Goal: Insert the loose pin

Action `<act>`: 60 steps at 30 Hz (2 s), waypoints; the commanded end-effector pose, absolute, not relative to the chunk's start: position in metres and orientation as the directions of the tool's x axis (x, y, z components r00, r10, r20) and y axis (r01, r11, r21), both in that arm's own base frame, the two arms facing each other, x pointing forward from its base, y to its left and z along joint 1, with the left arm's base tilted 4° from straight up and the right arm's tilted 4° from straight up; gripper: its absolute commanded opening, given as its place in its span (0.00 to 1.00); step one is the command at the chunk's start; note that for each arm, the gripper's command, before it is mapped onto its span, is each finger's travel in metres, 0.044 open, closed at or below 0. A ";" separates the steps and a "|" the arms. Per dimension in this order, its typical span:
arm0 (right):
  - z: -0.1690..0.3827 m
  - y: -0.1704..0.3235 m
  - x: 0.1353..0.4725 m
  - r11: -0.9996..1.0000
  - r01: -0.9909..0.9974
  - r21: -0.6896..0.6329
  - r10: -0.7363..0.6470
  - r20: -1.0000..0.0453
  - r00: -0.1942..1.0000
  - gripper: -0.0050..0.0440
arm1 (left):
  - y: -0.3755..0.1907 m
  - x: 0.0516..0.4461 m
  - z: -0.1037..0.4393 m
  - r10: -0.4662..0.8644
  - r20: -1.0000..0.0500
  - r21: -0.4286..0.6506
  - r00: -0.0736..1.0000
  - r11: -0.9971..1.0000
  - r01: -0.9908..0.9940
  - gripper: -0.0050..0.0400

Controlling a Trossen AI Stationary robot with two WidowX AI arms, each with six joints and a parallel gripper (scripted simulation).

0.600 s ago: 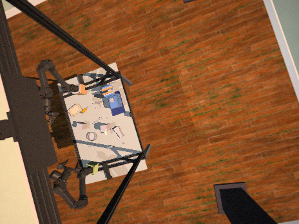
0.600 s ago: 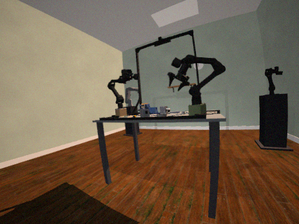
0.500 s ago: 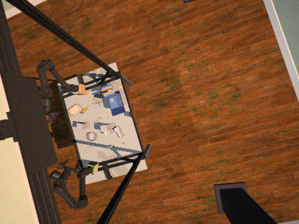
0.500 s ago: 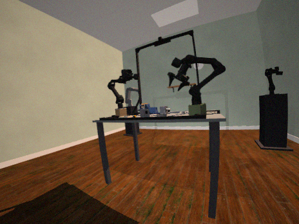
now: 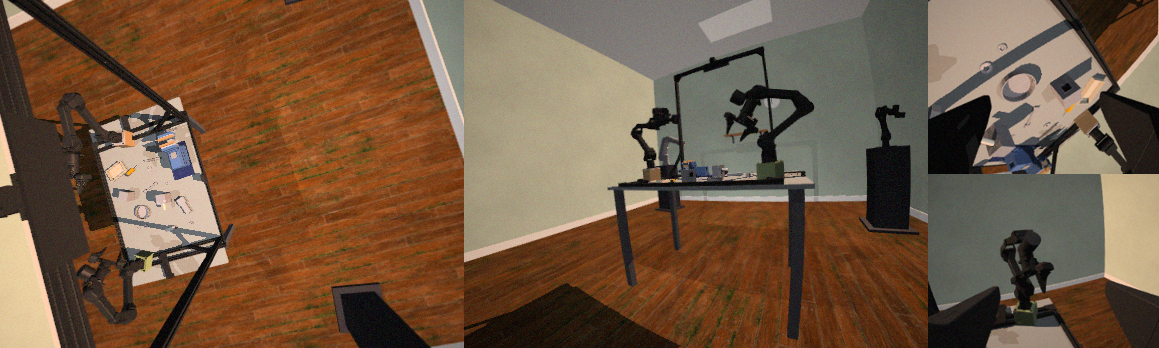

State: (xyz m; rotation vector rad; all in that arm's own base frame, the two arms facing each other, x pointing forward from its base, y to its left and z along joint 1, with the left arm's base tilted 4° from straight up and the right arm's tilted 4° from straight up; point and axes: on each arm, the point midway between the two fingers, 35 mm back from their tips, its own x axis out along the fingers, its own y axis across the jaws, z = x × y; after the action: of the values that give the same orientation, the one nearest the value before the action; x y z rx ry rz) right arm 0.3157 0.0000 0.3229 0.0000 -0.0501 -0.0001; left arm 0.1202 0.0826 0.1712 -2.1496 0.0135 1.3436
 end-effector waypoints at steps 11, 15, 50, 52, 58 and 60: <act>0.344 -0.032 0.287 1.000 -0.003 -0.024 0.004 0.038 0.999 0.92 | 0.106 0.224 0.155 0.336 -0.776 -0.629 0.533 -0.355 -0.692 1.00; 0.349 -0.038 0.278 1.000 -0.004 -0.029 0.005 0.035 0.999 0.92 | 0.102 0.253 0.147 0.345 -0.755 -0.640 0.558 -0.201 -0.742 1.00; 0.374 -0.031 0.172 0.999 0.000 -0.035 -0.001 -0.008 1.000 0.92 | -0.117 0.377 0.009 0.272 -0.401 -0.137 0.875 0.926 -0.351 1.00; 0.374 -0.027 0.167 0.999 0.002 -0.032 -0.002 -0.010 1.000 0.92 | -0.133 0.372 0.003 0.252 -0.361 -0.105 0.898 0.946 -0.308 1.00; 0.383 -0.015 0.158 0.998 0.000 -0.066 0.000 0.000 1.000 0.92 | -0.133 0.364 -0.022 0.286 -0.324 0.063 0.902 0.958 -0.281 1.00; 0.383 -0.015 0.158 0.998 0.000 -0.066 0.000 0.000 1.000 0.92 | -0.133 0.364 -0.022 0.286 -0.324 0.063 0.902 0.958 -0.281 1.00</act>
State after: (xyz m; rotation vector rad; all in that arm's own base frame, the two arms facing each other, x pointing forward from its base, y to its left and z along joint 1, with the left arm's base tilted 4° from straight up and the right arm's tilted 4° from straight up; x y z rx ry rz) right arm 0.1598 -0.0184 0.3805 -0.0551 0.0023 -0.0027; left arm 0.3673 -0.1323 -0.0180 -0.0161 0.3435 0.2933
